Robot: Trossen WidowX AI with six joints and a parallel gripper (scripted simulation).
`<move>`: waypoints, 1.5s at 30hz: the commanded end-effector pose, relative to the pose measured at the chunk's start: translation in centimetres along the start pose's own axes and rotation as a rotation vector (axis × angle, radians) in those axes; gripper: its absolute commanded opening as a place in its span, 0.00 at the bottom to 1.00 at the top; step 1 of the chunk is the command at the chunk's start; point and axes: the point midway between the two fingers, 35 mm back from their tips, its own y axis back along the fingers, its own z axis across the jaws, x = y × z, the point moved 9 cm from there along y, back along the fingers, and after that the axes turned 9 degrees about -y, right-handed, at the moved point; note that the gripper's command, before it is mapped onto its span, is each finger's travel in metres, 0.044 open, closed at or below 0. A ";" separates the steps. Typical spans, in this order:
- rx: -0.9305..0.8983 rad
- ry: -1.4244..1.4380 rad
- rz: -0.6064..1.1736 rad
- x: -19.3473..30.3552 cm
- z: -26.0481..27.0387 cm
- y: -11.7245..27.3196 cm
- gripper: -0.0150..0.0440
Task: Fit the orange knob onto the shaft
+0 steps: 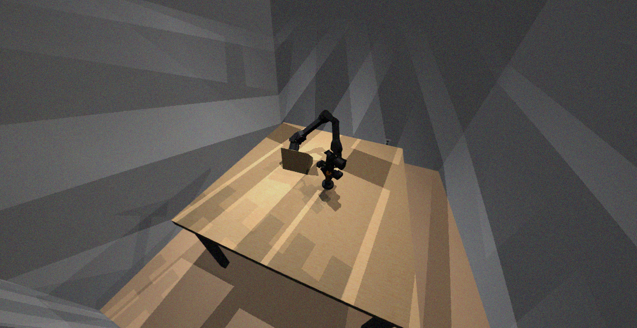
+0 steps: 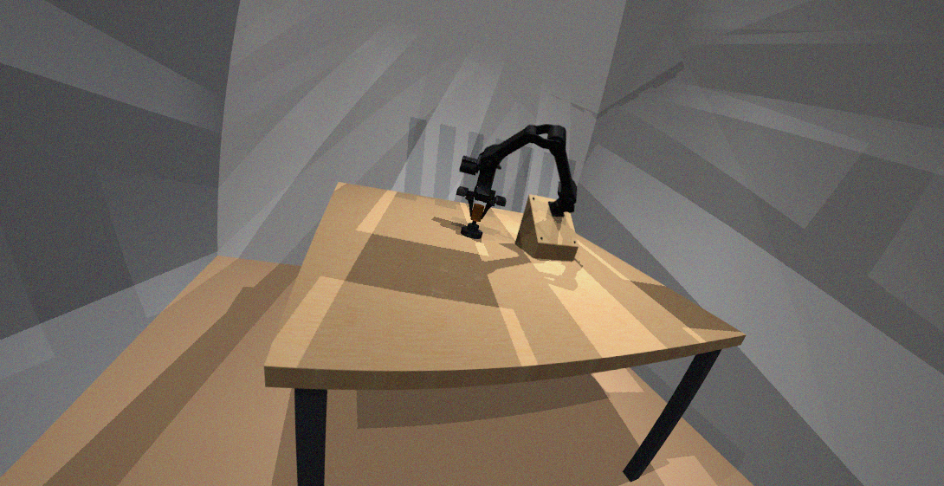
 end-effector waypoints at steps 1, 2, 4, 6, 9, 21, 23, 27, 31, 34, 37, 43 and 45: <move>0.006 0.055 0.001 -0.1 -0.2 0.2 0.25; 0.006 0.087 0.001 -0.1 -0.2 0.2 0.25; 0.006 0.169 0.001 -0.1 -0.3 0.2 0.25; 0.006 0.210 0.001 -0.2 -0.5 0.1 0.25; 0.006 0.210 0.001 -0.2 -0.5 0.1 0.25; 0.005 0.210 0.001 -0.1 -0.3 0.1 0.25; 0.005 0.210 0.001 -0.1 -0.3 0.1 0.25; 0.005 0.210 0.001 -0.1 -0.1 0.0 0.25; 0.005 0.210 0.001 0.0 0.0 0.0 0.25; 0.005 0.210 0.001 -0.1 0.0 -0.2 0.25; 0.005 0.210 0.001 -0.1 -0.1 -0.2 0.25; 0.005 0.210 0.001 -0.1 -0.2 -0.2 0.25; 0.005 0.210 0.001 -0.1 -0.2 -0.2 0.25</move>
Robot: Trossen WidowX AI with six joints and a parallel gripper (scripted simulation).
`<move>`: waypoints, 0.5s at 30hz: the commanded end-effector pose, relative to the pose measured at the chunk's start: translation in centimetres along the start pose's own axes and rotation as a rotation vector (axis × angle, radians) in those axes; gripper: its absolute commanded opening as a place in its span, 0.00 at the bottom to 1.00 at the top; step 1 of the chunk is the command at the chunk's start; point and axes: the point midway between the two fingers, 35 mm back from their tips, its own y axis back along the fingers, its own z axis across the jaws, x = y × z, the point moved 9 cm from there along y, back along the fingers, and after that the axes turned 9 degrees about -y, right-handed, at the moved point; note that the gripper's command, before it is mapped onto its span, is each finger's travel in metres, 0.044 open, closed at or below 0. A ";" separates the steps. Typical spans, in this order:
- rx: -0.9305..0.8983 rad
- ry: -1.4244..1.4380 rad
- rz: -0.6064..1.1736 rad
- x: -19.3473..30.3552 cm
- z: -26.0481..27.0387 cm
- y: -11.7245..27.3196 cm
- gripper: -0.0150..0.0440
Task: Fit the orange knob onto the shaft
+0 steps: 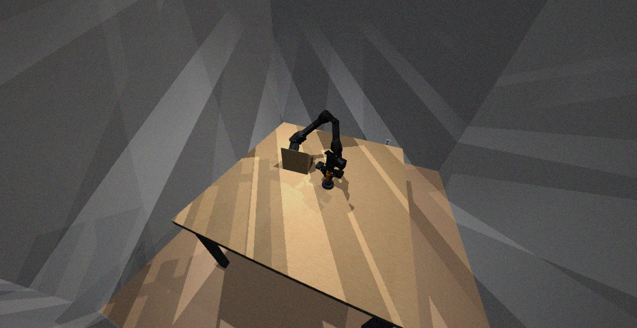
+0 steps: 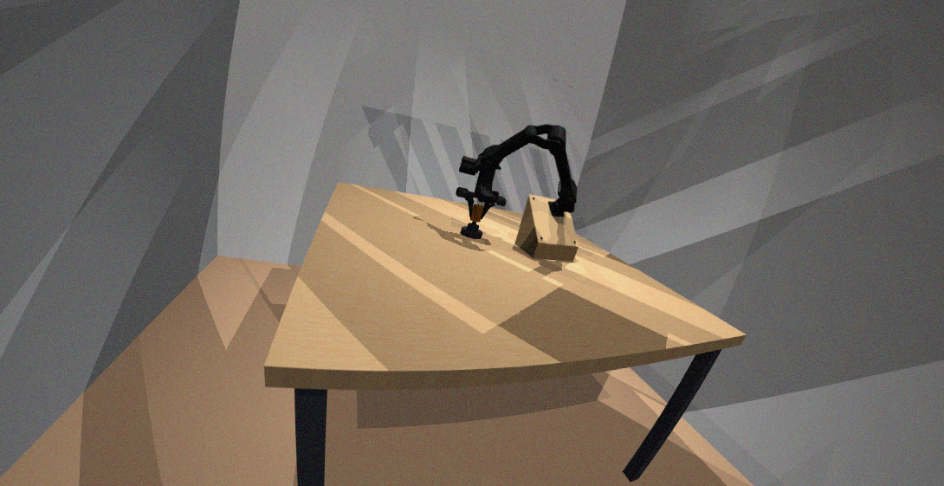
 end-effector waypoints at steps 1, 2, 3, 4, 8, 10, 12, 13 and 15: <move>0.002 0.002 0.001 0.0 -0.1 0.0 0.25; 0.002 0.002 0.001 0.0 -0.1 0.0 0.25; 0.002 0.002 0.001 0.0 -0.1 0.0 0.25; 0.002 0.002 0.001 0.0 -0.1 0.1 0.25; 0.002 0.002 0.001 0.0 -0.3 0.4 0.25; 0.002 0.011 0.001 0.0 -0.3 0.5 0.25; 0.002 0.057 0.001 0.0 -0.3 0.5 0.25; 0.002 0.089 0.001 0.0 -0.3 0.5 0.25; 0.002 0.171 0.001 0.0 -0.5 0.4 0.25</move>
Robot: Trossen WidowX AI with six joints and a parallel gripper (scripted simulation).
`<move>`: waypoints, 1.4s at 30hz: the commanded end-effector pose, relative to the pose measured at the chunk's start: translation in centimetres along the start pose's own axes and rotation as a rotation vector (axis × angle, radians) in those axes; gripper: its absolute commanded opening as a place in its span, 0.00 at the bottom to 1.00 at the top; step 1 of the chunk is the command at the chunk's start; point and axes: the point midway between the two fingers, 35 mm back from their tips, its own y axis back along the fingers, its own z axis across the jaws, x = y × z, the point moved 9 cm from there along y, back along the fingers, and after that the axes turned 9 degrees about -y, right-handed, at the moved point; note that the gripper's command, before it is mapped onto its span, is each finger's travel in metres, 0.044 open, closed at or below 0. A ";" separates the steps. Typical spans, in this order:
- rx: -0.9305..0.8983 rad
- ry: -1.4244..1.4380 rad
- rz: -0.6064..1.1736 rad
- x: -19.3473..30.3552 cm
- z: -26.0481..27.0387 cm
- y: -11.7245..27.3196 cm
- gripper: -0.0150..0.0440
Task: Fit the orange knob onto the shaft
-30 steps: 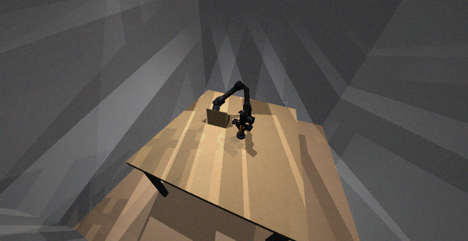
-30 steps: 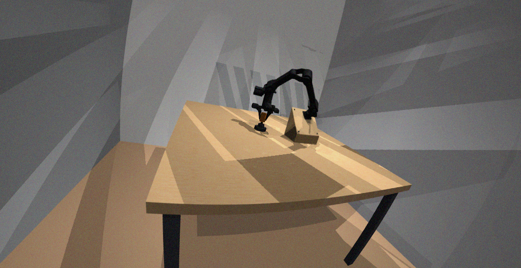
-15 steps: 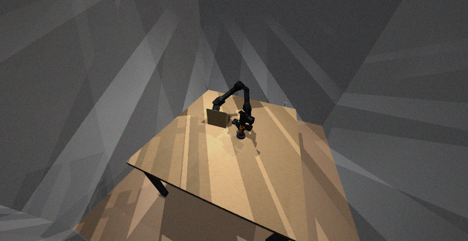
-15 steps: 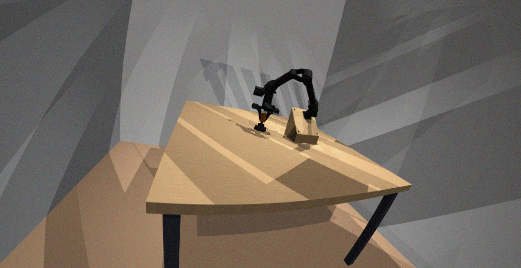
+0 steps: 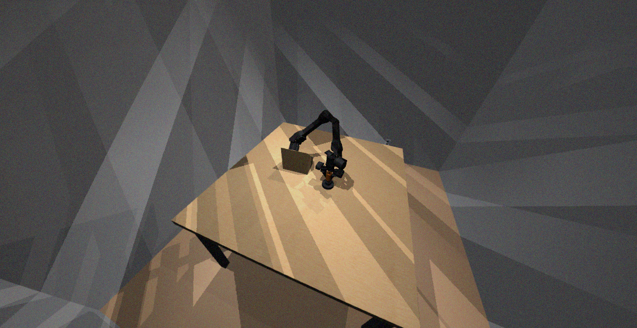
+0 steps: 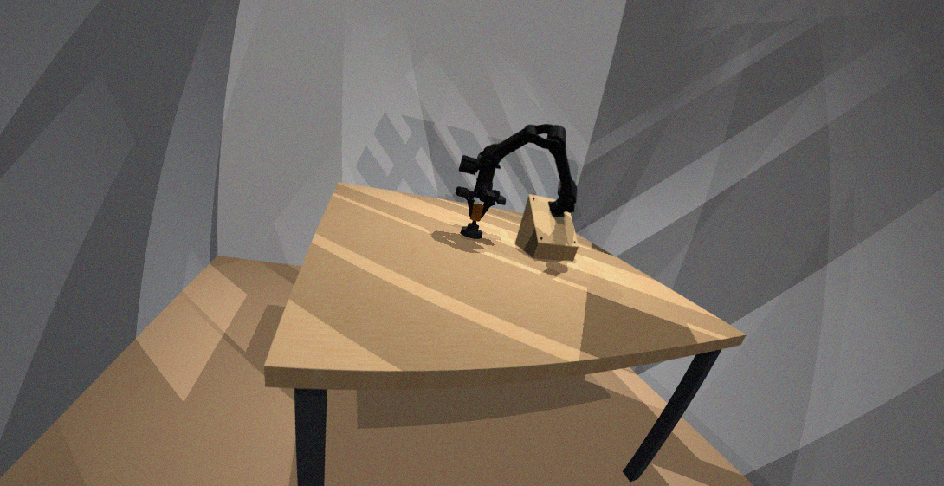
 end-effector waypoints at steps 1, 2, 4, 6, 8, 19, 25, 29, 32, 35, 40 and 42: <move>0.004 0.121 0.004 0.0 -0.4 0.1 0.25; 0.004 0.132 0.004 0.0 -0.4 0.0 0.25; 0.004 0.132 0.003 0.0 -0.4 0.0 0.25; 0.004 0.132 0.003 0.0 -0.3 -0.1 0.25; 0.004 0.132 0.003 0.0 -0.3 -0.1 0.25; 0.004 0.132 0.003 0.0 0.0 -0.1 0.25; 0.004 0.132 0.003 0.0 0.2 -0.2 0.25; 0.004 0.132 0.003 0.0 0.1 -0.3 0.25; 0.004 0.132 0.003 0.0 0.0 -0.3 0.25; 0.004 0.132 0.003 0.0 0.0 -0.3 0.25; 0.004 0.132 0.003 0.0 0.0 -0.4 0.25; 0.004 0.132 0.003 0.1 -0.1 -0.1 0.25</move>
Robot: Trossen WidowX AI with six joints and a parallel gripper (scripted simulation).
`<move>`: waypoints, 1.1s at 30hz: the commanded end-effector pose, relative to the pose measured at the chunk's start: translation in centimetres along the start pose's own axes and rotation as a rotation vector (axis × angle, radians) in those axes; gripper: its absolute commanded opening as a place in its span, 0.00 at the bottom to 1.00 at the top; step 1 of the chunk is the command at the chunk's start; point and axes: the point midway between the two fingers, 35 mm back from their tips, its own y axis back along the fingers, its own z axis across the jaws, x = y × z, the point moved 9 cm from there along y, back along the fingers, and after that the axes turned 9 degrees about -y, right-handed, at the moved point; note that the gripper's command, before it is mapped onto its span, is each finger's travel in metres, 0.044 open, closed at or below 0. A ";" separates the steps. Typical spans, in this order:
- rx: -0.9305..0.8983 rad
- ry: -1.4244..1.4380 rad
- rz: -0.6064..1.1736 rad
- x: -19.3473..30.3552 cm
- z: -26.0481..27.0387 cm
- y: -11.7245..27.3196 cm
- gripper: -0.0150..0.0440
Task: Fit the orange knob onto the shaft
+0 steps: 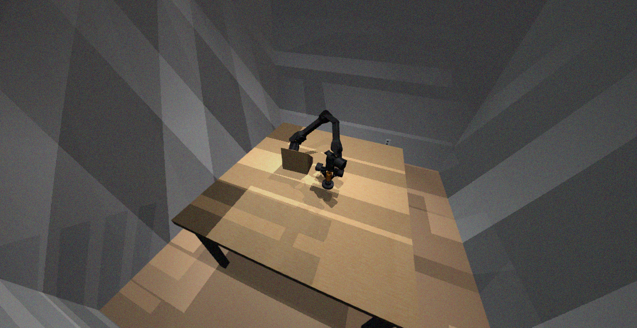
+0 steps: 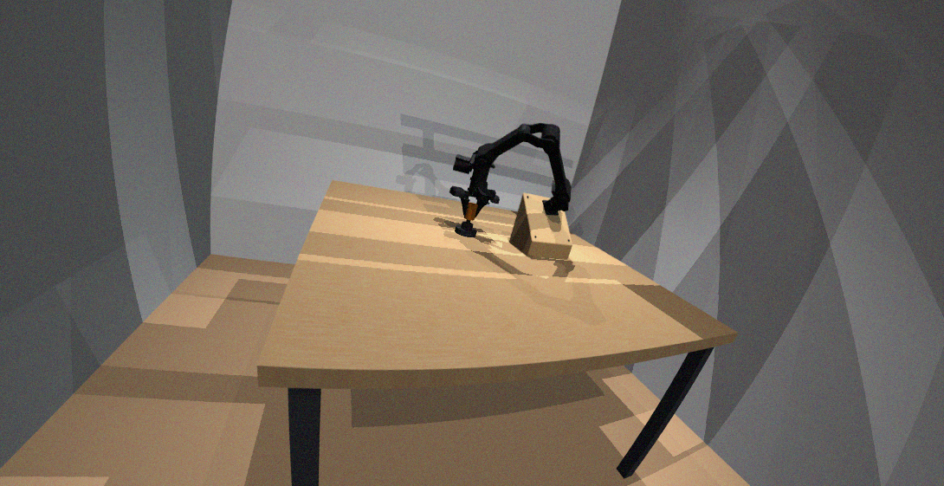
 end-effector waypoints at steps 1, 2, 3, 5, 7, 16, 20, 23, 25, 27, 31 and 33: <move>0.002 0.003 0.002 0.1 -0.2 0.3 0.25; 0.002 0.003 0.002 0.1 -0.2 0.4 0.25; 0.002 0.003 0.002 0.0 -0.3 0.4 0.25; 0.002 0.012 0.002 0.0 -0.3 0.5 0.25; 0.002 0.058 0.002 0.0 -0.3 0.5 0.25; 0.002 0.212 0.002 0.0 -0.4 0.2 0.25; 0.002 0.212 0.002 0.0 -0.3 0.2 0.25; 0.002 0.212 0.002 0.0 -0.3 0.2 0.25; 0.002 0.212 0.002 0.0 -0.2 0.2 0.25; 0.002 0.212 0.002 0.0 -0.1 0.2 0.25; 0.002 0.212 0.002 0.0 0.1 0.2 0.25; 0.002 0.212 0.002 0.0 0.1 0.1 0.25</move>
